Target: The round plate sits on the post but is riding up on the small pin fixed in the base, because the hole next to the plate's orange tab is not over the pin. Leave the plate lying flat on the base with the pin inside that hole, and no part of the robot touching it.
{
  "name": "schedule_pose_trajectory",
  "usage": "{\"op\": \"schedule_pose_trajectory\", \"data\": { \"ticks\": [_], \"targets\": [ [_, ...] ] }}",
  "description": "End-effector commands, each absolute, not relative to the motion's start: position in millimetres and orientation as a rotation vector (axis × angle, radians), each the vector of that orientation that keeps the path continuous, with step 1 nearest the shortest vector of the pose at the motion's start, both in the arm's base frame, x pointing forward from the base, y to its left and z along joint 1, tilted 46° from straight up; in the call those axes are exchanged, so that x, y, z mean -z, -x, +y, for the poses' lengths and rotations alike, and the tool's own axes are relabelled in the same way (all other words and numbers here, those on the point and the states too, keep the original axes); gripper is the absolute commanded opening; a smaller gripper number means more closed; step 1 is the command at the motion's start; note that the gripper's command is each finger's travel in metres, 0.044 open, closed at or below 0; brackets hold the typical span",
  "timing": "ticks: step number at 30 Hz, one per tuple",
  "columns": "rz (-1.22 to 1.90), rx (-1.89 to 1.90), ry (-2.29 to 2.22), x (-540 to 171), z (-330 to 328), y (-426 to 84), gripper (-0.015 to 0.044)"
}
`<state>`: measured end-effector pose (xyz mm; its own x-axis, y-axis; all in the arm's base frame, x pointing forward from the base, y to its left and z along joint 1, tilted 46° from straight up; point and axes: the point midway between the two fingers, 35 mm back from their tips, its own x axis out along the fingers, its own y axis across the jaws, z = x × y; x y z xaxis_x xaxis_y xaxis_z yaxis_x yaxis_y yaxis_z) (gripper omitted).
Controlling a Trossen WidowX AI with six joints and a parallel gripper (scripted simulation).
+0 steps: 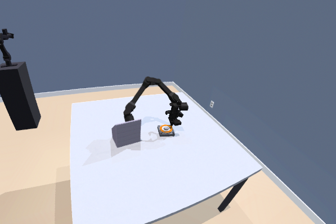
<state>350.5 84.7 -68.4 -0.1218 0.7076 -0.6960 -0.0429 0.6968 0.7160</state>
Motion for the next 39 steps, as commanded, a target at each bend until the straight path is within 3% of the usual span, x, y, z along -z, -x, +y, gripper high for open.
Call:
{"op": "schedule_pose_trajectory", "data": {
  "ticks": [1, 16, 39],
  "targets": [
    [1.580, -0.700, -0.554, 73, 82, -350, 0.0000],
    [1.581, -0.698, -0.552, 44, 51, -352, 0.0000],
    [1.583, -0.695, -0.563, 51, 57, -352, 0.0000]
  ]
}}
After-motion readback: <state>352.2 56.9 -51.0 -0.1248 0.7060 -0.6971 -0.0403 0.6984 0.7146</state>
